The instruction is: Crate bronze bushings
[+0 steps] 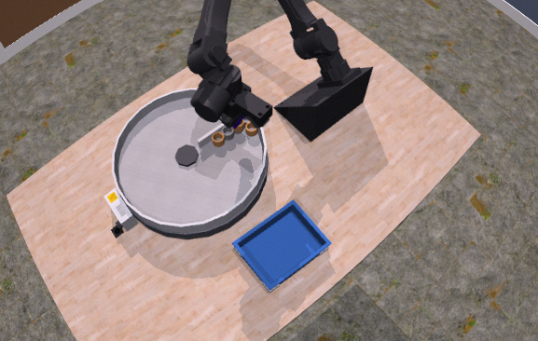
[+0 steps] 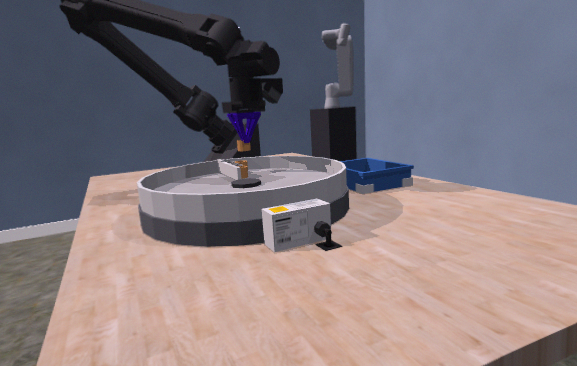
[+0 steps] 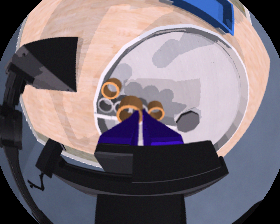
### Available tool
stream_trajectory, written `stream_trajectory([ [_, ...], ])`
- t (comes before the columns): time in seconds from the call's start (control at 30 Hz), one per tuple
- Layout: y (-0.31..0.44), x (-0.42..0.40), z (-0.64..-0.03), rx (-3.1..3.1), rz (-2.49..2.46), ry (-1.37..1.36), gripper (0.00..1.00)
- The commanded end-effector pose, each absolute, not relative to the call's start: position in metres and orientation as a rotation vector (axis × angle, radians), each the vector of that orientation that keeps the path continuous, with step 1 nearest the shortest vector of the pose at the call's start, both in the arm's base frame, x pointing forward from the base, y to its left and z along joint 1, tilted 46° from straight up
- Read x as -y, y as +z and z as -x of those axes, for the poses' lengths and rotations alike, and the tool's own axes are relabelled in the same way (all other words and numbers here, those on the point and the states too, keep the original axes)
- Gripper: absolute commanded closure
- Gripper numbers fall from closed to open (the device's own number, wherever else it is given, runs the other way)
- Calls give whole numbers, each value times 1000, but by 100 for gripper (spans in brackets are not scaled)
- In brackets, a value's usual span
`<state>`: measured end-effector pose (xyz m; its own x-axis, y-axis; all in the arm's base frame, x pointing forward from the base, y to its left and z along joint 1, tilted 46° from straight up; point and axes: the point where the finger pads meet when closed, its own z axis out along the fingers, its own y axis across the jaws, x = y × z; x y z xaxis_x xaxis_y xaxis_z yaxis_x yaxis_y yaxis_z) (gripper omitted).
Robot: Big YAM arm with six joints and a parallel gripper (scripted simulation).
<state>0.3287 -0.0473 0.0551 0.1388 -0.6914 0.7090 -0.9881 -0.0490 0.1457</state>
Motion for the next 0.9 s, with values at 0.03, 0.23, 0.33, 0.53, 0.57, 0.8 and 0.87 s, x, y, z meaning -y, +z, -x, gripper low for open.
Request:
stream_trajectory([
  [0.03,61,24,-353,1641,-1835,682,100],
  [0.23,39,4,-366,1649,-1839,685,100],
  [0.33,23,-11,-374,1650,-1840,684,100],
  [0.53,-4,-37,-388,1650,-1842,682,100],
  [0.57,-4,-37,-388,1650,-1842,682,100],
  [0.8,-42,-74,-405,1635,-1840,668,100],
  [0.87,-53,-84,-410,1631,-1840,665,100],
])
